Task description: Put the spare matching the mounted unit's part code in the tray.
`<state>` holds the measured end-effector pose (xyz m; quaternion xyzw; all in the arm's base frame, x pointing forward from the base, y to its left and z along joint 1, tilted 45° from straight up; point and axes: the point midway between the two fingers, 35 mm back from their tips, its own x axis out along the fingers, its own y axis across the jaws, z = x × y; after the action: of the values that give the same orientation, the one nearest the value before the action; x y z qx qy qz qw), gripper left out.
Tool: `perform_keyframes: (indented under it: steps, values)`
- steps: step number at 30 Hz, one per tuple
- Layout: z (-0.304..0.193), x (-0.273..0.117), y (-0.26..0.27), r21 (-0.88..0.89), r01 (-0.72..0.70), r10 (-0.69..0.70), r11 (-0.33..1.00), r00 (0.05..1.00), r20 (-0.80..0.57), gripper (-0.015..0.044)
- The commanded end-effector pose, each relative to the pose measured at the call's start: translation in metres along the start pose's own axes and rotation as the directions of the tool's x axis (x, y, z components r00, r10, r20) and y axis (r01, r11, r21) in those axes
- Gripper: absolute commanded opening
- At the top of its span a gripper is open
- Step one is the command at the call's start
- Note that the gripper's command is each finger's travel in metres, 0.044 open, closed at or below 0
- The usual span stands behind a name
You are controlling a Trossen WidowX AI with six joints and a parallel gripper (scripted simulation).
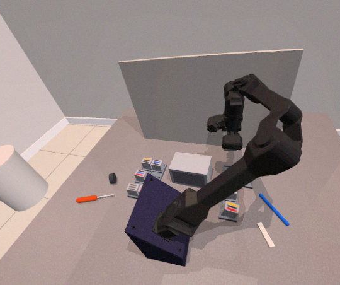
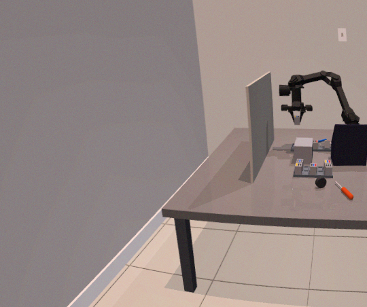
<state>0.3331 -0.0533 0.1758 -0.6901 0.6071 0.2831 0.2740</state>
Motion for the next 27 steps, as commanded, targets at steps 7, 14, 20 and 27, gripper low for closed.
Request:
perform_keyframes:
  steps: [7,14,20,27]
  values:
    - [-0.034,-0.001,0.013,-0.014,-0.012,0.012,1.000,1.000,-0.028,0.0000]
    - [-0.033,0.005,0.011,-0.014,-0.012,0.012,1.000,1.000,-0.026,0.0000]
    - [-0.033,0.011,0.010,-0.014,-0.012,0.012,1.000,1.000,-0.025,0.0000]
    - [-0.033,0.018,0.009,-0.013,-0.013,0.012,1.000,1.000,-0.023,0.0000]
